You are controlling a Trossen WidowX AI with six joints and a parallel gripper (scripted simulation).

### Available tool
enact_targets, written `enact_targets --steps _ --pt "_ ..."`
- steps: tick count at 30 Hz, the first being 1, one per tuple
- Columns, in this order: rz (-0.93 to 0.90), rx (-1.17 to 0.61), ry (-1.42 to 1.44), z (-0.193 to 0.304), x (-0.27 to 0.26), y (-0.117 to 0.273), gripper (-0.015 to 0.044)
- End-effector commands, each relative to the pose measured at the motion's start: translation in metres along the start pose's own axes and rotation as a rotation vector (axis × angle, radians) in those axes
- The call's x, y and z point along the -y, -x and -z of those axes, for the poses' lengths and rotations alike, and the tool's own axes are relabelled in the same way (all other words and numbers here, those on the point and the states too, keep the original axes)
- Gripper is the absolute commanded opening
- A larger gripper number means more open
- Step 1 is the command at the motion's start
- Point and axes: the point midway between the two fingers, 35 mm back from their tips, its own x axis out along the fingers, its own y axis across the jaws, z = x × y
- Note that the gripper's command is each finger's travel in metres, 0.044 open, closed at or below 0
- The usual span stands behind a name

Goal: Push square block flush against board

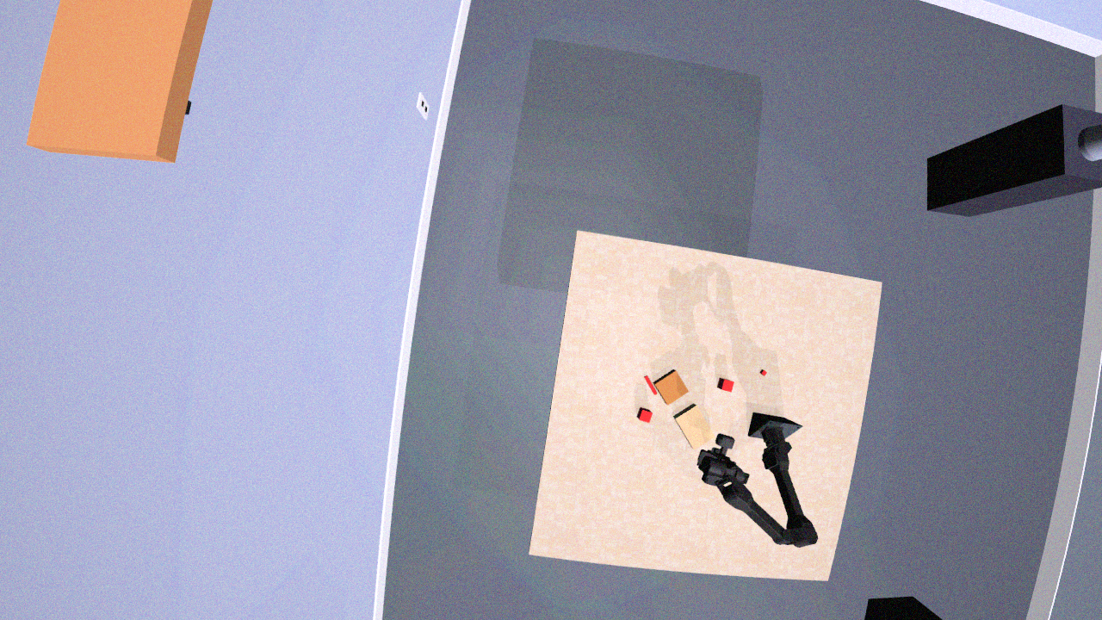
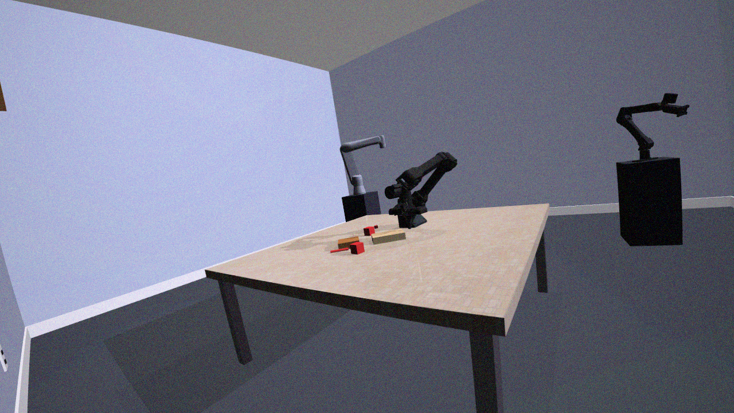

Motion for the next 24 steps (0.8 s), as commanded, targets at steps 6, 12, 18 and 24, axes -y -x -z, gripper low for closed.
enact_targets --steps 6,12,18,24 --pt "-0.004 -0.008 -0.309 0.001 0.002 -0.013 0.0000" --pt "-0.005 -0.009 -0.517 0.000 0.003 -0.021 0.0000" --pt "-0.005 -0.010 -0.702 0.000 0.004 -0.028 0.0000" --pt "-0.005 -0.010 -0.708 0.000 0.004 -0.028 0.0000"
